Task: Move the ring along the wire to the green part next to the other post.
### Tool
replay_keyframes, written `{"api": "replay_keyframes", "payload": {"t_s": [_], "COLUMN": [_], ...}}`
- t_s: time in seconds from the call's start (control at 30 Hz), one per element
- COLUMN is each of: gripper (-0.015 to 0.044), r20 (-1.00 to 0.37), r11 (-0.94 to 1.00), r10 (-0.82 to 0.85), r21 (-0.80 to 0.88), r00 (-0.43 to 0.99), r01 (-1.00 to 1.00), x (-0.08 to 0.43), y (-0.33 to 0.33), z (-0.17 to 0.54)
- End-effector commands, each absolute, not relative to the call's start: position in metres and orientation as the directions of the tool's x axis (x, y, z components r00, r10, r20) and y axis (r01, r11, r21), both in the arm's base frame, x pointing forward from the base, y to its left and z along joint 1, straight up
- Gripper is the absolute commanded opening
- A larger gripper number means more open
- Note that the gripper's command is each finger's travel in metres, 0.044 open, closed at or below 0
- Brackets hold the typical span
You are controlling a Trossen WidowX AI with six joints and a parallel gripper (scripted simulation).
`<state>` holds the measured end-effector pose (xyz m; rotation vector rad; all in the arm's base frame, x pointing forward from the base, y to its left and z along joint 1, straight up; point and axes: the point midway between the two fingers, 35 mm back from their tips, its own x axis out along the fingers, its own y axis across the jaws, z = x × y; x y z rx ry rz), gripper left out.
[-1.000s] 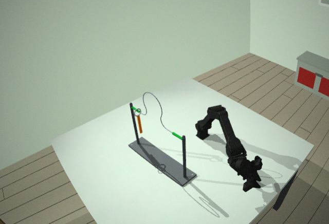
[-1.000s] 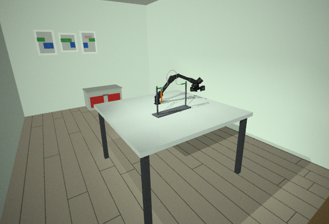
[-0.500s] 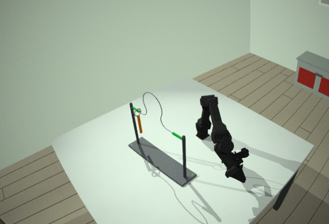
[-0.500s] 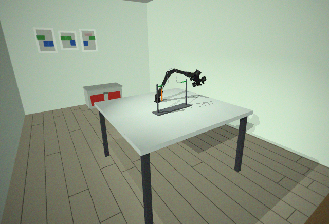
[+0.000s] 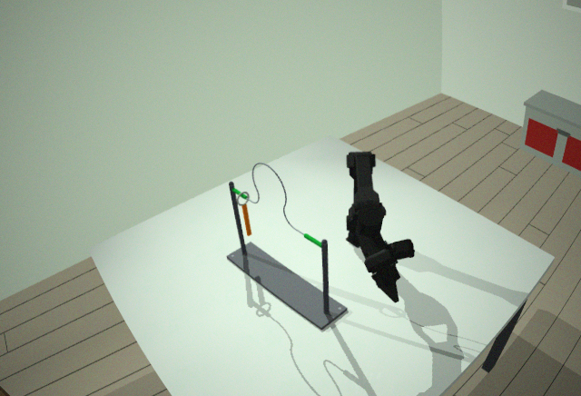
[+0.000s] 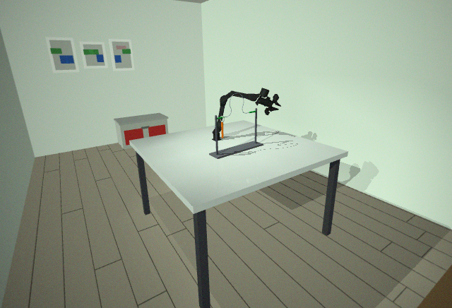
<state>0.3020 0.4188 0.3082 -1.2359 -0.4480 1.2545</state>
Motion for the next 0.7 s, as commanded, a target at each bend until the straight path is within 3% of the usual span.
{"api": "replay_keyframes", "payload": {"t_s": [0.0, 0.67], "gripper": [0.0160, 0.0160], "r20": [-0.298, 0.004], "r11": [-0.136, -0.080], "r10": [0.858, 0.630], "r21": [-0.917, -0.994], "r00": [0.418, 0.776], "r01": [-0.374, 0.070], "x": [0.314, 0.341], "y": [0.396, 0.259], "z": [0.327, 0.423]}}
